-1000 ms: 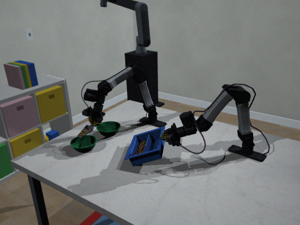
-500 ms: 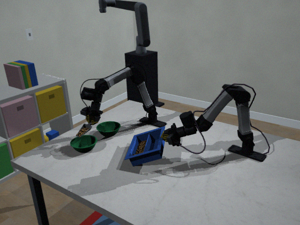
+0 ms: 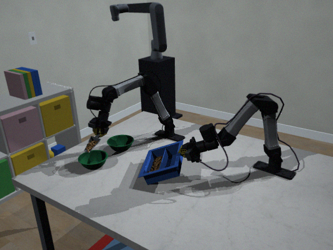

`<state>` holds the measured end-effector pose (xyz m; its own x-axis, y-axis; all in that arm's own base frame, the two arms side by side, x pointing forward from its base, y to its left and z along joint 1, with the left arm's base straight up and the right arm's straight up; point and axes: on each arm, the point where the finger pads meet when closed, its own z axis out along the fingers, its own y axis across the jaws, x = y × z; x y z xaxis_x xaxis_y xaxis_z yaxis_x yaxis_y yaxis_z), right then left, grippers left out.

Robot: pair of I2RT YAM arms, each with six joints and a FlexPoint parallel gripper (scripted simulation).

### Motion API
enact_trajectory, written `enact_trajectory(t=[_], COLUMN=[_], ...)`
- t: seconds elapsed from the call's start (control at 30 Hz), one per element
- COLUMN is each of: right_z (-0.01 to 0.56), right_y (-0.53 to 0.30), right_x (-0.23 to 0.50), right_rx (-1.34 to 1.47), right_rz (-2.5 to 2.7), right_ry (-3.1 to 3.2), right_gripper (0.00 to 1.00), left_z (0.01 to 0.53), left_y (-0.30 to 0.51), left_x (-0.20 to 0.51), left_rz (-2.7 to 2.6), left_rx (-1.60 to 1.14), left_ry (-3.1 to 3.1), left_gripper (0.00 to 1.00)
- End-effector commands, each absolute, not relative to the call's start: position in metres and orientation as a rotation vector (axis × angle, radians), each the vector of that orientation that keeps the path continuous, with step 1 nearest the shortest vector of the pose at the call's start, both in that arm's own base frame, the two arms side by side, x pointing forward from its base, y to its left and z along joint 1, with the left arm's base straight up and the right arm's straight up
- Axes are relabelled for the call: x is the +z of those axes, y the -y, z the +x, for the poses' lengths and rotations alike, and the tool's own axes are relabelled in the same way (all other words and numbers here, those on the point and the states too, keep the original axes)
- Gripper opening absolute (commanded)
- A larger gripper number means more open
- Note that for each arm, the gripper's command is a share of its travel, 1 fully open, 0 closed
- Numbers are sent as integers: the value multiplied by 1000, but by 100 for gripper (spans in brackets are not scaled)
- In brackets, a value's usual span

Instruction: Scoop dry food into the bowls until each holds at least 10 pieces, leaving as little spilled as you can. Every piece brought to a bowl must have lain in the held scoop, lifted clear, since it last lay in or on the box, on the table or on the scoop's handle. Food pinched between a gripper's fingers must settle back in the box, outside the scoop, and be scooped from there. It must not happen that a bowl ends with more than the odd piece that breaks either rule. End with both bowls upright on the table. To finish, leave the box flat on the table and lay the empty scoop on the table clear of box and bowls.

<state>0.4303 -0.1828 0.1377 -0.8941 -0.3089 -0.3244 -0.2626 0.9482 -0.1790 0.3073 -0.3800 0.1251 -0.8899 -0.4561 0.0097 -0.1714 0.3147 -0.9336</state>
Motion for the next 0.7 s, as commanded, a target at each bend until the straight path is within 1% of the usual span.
enact_trajectory(t=[0.0, 0.2, 0.67], right_z=[435, 438, 439], right_y=[185, 189, 191], right_x=[143, 148, 153], right_rx=[-222, -261, -270], right_rz=[-529, -641, -630], right_ry=[-2760, -2768, -2749], right_gripper=[0, 0, 0], left_z=[311, 311, 311], left_y=[393, 393, 393], left_x=[147, 147, 147], left_rz=[-492, -492, -492], left_rx=[-1665, -1665, -1665], left_ry=[-2262, -2262, -2262], left_gripper=[0, 0, 0])
